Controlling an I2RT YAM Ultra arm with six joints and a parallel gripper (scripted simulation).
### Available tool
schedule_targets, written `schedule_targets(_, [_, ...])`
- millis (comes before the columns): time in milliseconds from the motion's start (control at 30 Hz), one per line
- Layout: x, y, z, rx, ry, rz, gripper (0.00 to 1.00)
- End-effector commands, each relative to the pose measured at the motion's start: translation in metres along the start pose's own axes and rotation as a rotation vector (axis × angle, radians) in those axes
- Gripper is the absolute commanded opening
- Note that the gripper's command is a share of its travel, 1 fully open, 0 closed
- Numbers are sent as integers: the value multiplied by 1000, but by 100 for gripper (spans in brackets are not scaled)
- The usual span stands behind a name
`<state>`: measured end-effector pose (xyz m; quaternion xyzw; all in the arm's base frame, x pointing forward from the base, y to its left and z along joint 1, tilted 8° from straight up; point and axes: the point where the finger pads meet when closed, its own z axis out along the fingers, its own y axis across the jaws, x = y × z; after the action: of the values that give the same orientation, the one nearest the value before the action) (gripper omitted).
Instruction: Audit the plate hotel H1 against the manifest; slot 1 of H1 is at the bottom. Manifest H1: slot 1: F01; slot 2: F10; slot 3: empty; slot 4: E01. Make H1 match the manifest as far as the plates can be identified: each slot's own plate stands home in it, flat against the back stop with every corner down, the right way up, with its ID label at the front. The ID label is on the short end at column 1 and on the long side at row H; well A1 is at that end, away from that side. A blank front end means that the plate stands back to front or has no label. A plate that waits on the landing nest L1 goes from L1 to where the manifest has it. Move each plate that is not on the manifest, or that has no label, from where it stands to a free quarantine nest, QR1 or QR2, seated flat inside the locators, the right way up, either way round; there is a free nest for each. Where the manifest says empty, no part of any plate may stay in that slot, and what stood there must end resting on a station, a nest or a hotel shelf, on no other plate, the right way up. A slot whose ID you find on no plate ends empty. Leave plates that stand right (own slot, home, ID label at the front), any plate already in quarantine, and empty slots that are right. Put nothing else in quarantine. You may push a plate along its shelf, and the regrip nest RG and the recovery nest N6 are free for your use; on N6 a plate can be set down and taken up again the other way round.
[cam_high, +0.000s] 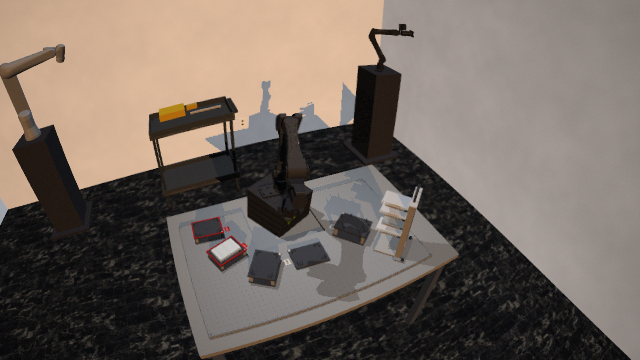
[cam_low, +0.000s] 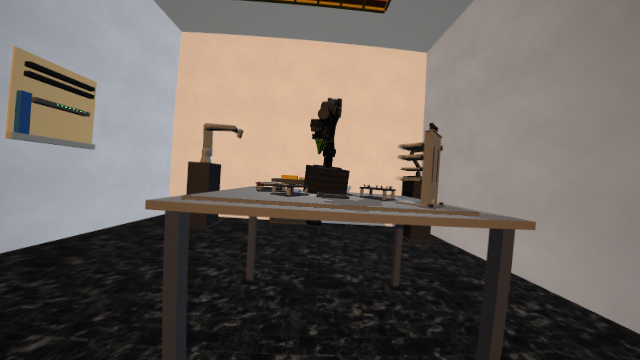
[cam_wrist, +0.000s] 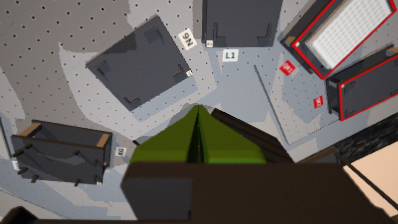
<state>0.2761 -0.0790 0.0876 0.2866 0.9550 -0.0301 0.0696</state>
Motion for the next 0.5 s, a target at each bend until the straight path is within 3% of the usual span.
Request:
schedule_targets(0, [-3, 11, -6, -31, -13, -104, 0])
schedule_targets(467, [13, 48, -6, -112, 21, -412, 0])
